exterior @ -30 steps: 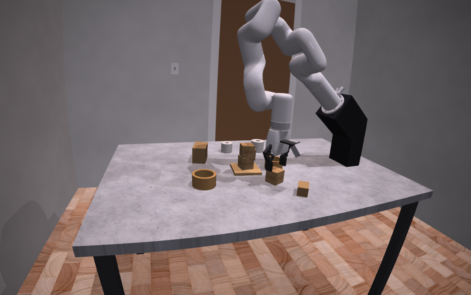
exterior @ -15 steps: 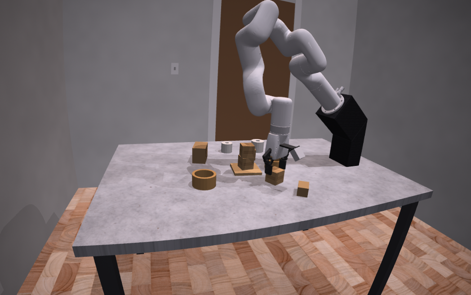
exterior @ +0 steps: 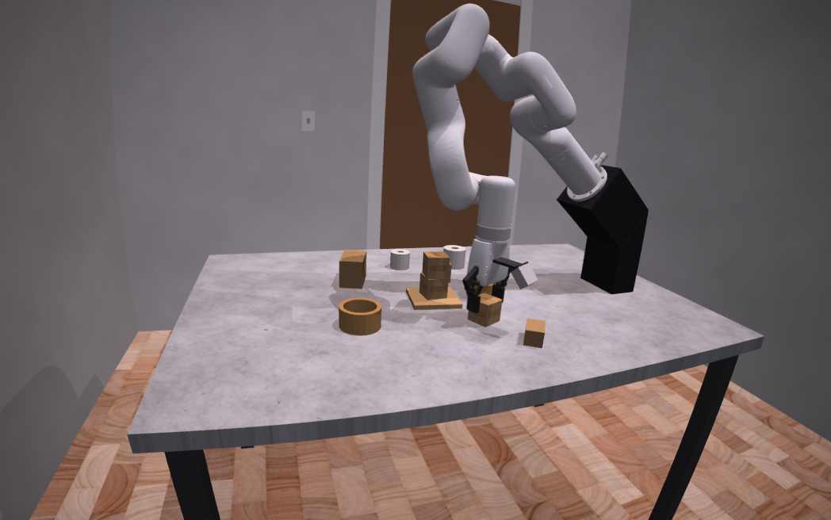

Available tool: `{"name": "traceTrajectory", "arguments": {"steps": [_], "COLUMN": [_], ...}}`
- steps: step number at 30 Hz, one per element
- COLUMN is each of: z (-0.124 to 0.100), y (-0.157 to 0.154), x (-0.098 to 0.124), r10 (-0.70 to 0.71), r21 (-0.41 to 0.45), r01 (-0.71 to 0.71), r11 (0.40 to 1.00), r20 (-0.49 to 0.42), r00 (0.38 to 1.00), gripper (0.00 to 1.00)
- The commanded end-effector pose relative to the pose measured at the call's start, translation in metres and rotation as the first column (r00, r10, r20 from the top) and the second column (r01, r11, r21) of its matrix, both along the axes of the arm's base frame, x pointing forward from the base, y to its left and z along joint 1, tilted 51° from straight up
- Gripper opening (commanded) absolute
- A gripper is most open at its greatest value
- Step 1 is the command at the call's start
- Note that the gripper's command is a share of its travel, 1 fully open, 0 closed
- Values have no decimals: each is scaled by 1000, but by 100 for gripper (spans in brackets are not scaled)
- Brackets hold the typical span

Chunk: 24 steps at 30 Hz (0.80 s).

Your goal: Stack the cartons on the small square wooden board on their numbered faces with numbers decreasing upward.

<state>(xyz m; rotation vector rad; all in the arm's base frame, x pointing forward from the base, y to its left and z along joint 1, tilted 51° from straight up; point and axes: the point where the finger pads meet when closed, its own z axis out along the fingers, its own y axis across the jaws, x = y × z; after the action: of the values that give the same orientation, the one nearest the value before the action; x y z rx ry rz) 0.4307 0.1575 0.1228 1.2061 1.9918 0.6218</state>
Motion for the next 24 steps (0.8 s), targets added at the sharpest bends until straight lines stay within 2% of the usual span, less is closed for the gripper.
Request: {"name": "traceTrajectory", "arguments": {"steps": [1,24], "z": [-1,-4], "y": [0,1], "x": [2,5], "r10": [1,2], "r21": [1,2], "r01": [-1,-2], "r11": [1000,1000], "r20": [1,1], "r00": [1000,1000], "gripper": [100,100]}}
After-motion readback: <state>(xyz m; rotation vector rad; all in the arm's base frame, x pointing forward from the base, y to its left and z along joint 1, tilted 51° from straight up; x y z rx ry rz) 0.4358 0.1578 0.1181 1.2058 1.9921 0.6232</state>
